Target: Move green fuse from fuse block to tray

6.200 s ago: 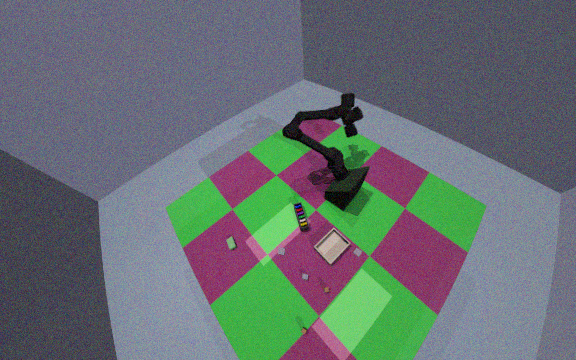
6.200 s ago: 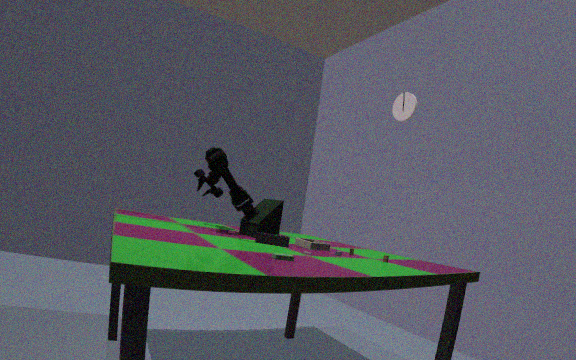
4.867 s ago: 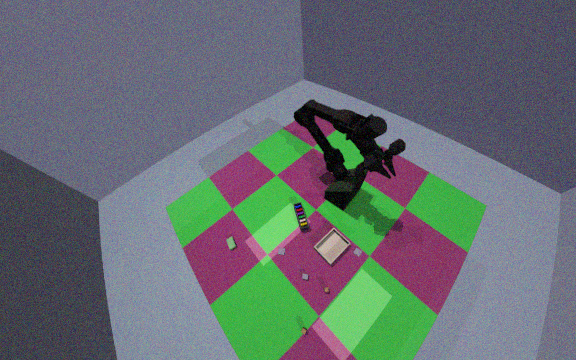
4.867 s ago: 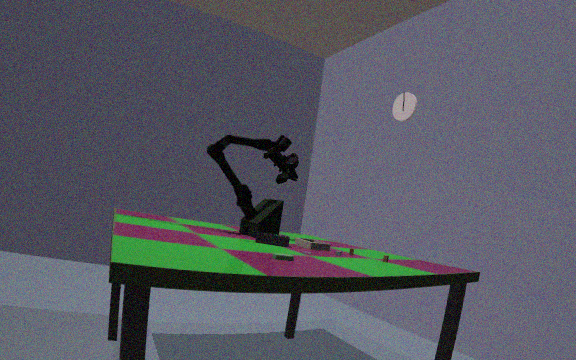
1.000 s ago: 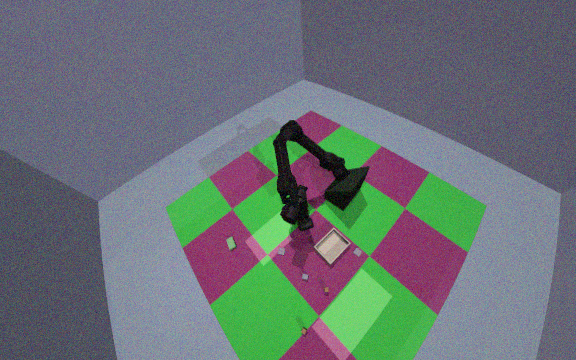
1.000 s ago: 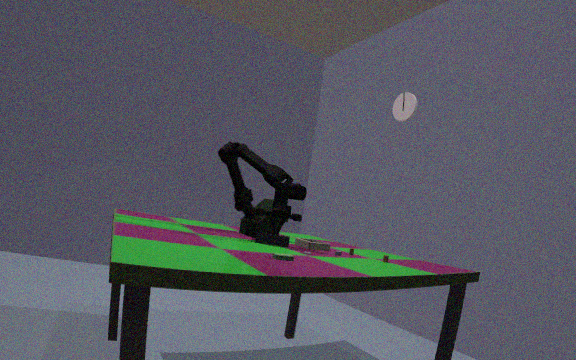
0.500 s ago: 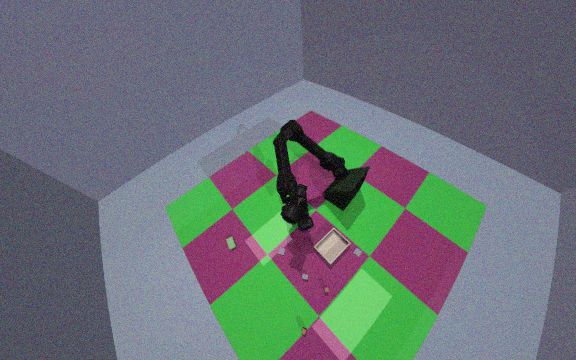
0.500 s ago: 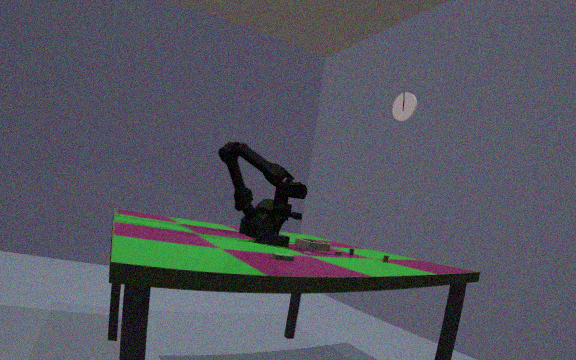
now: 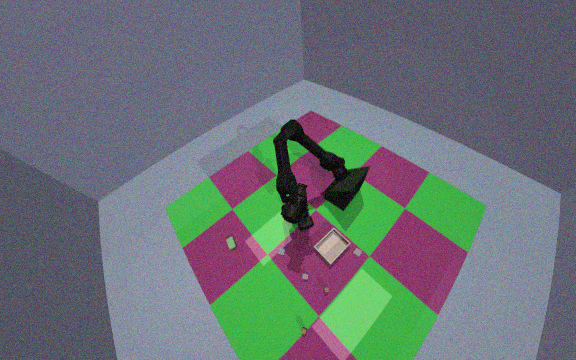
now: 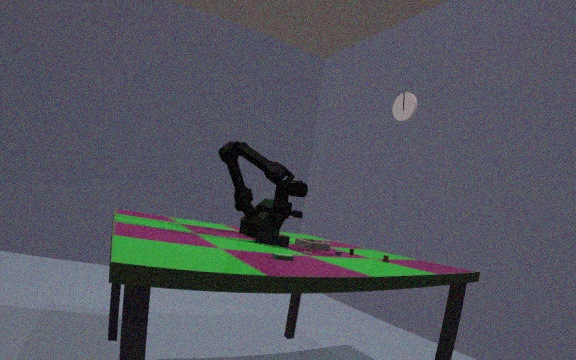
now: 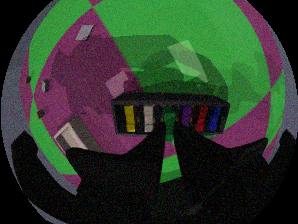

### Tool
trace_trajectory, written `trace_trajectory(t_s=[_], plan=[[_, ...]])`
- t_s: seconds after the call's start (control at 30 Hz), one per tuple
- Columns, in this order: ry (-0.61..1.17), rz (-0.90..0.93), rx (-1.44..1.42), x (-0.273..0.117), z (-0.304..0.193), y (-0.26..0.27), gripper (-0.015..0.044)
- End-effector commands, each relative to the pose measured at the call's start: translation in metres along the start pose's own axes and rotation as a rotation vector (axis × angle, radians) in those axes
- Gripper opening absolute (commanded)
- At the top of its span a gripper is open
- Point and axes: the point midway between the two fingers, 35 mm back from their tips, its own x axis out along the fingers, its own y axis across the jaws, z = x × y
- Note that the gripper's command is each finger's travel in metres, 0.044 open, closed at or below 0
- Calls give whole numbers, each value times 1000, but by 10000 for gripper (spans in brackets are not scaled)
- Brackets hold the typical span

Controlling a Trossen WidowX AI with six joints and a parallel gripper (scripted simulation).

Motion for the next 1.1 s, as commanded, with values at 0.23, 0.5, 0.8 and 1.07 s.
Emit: trace_trajectory(t_s=[0.23,0.5,0.8,1.07], plan=[[0,6,7,-7,1,0,0],[0,6,6,-11,1,0,0],[0,5,5,-16,1,0,0],[0,4,5,-20,0,0,0]])
